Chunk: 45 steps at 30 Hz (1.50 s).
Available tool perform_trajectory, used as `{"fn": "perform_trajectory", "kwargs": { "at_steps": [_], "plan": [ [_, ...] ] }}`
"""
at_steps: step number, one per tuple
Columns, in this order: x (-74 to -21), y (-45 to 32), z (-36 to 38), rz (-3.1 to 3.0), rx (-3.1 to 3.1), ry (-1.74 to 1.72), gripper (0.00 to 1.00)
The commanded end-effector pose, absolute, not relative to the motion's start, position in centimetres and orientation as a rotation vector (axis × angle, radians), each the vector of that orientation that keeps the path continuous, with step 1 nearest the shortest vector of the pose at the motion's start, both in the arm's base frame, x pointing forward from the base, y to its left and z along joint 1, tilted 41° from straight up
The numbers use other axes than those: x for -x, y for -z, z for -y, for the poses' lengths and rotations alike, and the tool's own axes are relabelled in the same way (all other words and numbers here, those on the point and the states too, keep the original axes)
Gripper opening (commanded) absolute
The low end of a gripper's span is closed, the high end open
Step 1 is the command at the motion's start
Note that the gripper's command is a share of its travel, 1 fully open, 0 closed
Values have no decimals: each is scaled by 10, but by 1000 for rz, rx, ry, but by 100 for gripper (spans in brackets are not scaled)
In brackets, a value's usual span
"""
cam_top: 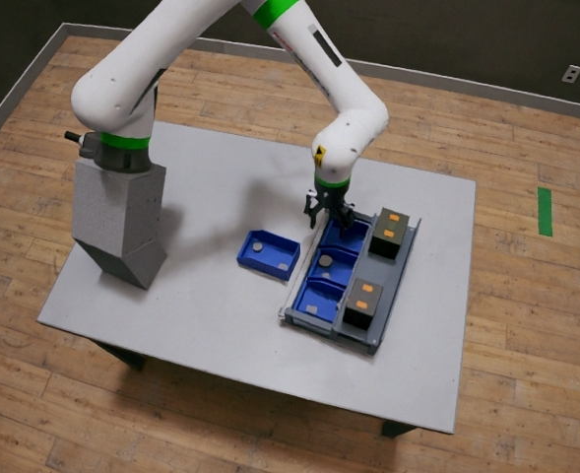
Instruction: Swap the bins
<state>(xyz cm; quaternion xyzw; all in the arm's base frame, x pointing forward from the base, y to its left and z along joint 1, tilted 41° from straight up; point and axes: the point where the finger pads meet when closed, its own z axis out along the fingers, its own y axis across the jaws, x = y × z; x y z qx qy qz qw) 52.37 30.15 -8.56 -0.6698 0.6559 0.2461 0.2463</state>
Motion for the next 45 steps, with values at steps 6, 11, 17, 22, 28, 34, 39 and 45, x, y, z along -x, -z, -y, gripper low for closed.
{"fn": "perform_trajectory", "kwargs": {
  "at_steps": [6,11,17,22,28,34,39,45],
  "plan": [
    [-524,86,-302,-1789,1827,-669,62],
    [-524,88,-304,-1789,1827,-669,62],
    [-524,91,-306,-1789,1827,-669,62],
    [-524,93,-308,-1789,1827,-669,62],
    [-524,95,-310,-1789,1827,-669,62],
    [-524,97,-312,-1789,1827,-669,62],
    [-524,98,-312,-1789,1827,-669,62],
    [-524,98,-312,-1789,1827,-669,62]
  ]
}}
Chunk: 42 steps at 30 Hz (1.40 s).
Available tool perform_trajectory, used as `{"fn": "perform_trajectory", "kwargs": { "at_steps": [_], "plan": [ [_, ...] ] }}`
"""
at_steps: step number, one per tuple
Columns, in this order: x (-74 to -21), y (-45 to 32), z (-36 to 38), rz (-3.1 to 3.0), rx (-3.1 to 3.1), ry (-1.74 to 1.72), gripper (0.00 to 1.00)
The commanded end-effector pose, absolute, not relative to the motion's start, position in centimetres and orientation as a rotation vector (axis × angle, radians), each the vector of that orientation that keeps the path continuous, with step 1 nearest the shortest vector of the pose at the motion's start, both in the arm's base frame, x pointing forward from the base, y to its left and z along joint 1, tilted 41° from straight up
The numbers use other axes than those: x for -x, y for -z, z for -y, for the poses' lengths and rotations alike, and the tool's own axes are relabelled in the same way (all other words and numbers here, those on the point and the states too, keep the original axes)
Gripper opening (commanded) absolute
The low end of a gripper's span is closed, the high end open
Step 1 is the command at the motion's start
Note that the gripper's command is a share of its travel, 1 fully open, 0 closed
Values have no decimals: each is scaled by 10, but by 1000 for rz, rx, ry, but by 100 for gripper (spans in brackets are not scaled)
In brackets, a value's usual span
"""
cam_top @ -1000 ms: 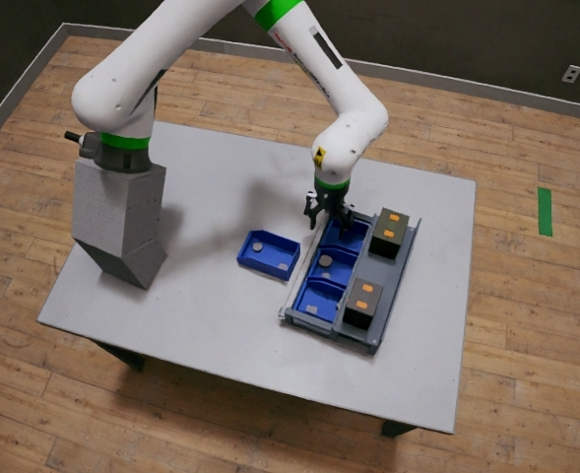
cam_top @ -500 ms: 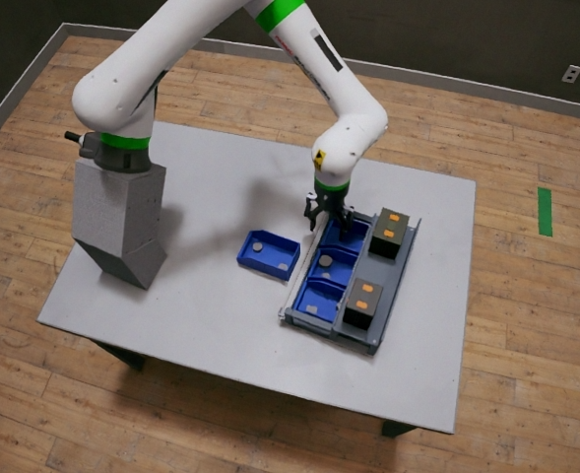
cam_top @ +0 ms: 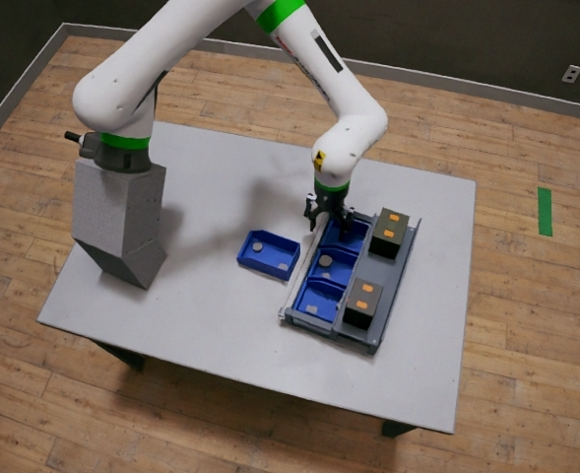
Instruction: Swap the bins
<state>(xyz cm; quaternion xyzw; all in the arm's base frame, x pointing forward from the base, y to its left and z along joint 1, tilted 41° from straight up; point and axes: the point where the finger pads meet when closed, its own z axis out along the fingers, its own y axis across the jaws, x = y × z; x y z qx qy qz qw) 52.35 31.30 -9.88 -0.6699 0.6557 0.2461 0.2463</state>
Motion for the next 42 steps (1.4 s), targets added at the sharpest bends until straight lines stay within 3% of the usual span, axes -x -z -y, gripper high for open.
{"fn": "perform_trajectory", "kwargs": {
  "at_steps": [1,13,14,42],
  "plan": [
    [-524,98,-312,-1789,1827,-669,62],
    [-524,98,-312,-1789,1827,-669,62],
    [-524,98,-312,-1789,1827,-669,10],
    [-524,98,-312,-1789,1827,-669,10]
  ]
}}
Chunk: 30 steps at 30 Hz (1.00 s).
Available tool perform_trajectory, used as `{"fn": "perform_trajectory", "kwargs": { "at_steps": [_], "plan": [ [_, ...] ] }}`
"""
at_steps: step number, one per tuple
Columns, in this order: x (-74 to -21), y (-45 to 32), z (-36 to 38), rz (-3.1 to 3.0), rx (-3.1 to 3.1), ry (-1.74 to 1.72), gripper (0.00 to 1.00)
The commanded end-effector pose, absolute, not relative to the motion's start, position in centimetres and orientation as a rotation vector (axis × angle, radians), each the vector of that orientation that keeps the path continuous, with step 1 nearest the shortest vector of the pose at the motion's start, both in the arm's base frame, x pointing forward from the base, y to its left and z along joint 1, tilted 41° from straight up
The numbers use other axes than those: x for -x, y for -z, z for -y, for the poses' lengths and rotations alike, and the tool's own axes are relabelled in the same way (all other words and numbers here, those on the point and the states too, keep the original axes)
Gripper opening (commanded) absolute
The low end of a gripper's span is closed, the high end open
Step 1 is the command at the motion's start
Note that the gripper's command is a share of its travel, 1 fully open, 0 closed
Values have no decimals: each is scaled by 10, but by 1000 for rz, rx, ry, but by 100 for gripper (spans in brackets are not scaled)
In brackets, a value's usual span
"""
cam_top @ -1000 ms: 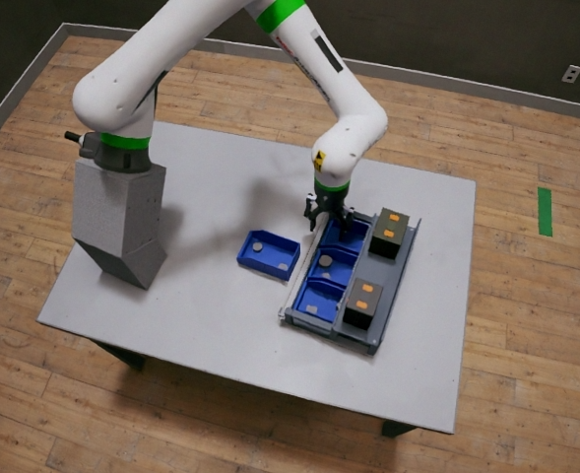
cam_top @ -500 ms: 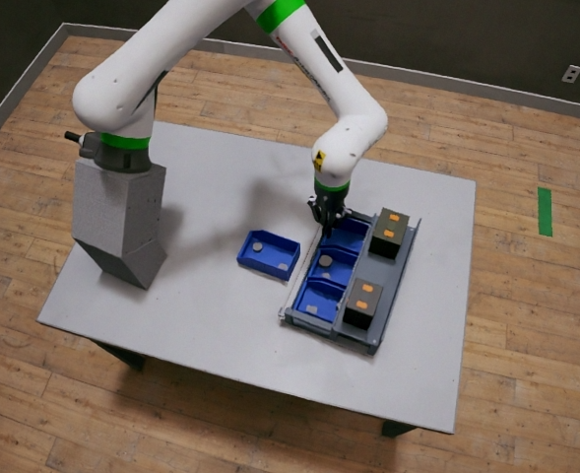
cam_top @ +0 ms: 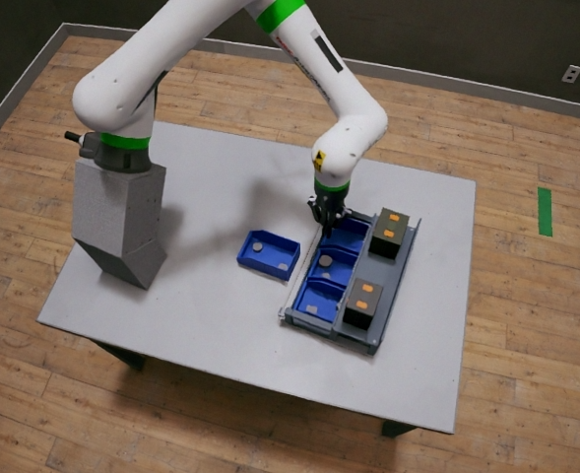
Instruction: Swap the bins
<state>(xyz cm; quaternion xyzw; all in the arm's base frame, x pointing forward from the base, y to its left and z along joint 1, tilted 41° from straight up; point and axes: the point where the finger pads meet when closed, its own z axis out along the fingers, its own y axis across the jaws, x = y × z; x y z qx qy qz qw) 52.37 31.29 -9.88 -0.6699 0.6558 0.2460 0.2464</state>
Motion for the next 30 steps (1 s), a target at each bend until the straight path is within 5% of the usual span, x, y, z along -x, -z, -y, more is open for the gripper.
{"fn": "perform_trajectory", "kwargs": {
  "at_steps": [1,30],
  "plan": [
    [-524,98,-312,-1789,1827,-669,10],
    [-524,93,-308,-1789,1827,-669,10]
  ]
}}
